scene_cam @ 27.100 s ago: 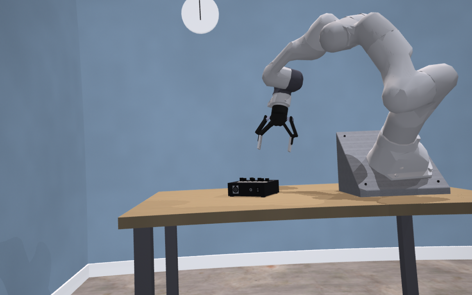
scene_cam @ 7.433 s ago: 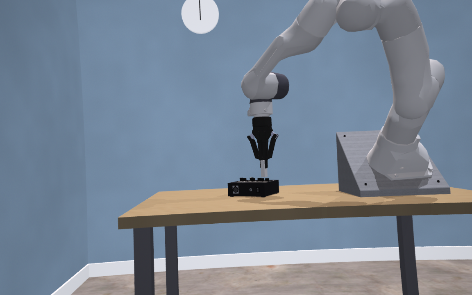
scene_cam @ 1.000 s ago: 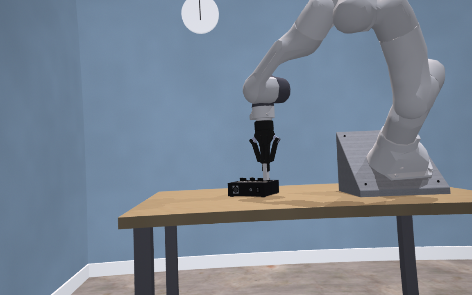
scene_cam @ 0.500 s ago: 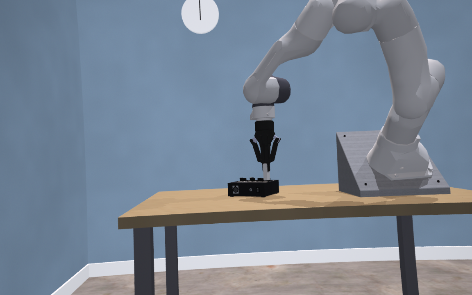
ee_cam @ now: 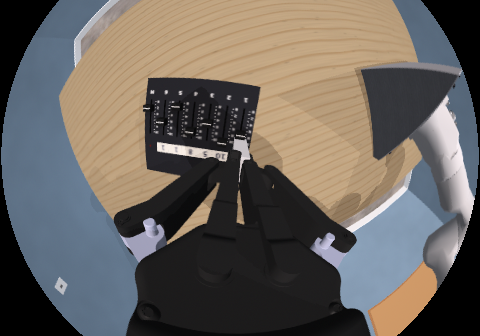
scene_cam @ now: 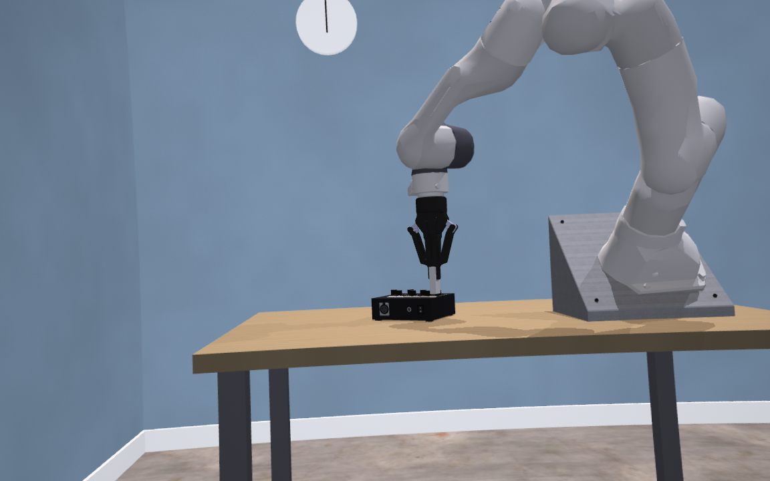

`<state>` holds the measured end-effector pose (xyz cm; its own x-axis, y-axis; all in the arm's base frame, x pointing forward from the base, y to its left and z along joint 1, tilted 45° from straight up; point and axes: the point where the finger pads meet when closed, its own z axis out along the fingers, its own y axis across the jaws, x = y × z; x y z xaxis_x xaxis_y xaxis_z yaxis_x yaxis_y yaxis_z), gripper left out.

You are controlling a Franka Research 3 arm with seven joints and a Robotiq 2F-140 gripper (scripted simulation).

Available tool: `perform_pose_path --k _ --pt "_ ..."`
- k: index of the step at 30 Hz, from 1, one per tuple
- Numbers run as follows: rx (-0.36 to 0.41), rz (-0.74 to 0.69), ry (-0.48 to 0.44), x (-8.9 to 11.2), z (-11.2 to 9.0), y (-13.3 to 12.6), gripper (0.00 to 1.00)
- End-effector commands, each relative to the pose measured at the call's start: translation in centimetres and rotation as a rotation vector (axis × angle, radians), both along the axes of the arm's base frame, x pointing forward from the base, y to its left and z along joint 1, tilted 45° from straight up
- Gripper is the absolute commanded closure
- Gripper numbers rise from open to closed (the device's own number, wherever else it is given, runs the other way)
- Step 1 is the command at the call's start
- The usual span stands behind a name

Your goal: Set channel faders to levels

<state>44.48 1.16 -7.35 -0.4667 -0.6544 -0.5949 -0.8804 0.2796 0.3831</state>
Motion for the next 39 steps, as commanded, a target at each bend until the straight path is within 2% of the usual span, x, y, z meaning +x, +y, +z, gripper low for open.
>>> perform_pose_path --k 1,26,39 --pt "-0.003 0.002 -0.002 -0.1 -0.1 -0.2 1.00" --pt "-0.003 0.002 -0.002 0.2 0.3 0.1 1.00" --pt "-0.003 0.002 -0.002 0.4 2.2 -1.8 1.00"
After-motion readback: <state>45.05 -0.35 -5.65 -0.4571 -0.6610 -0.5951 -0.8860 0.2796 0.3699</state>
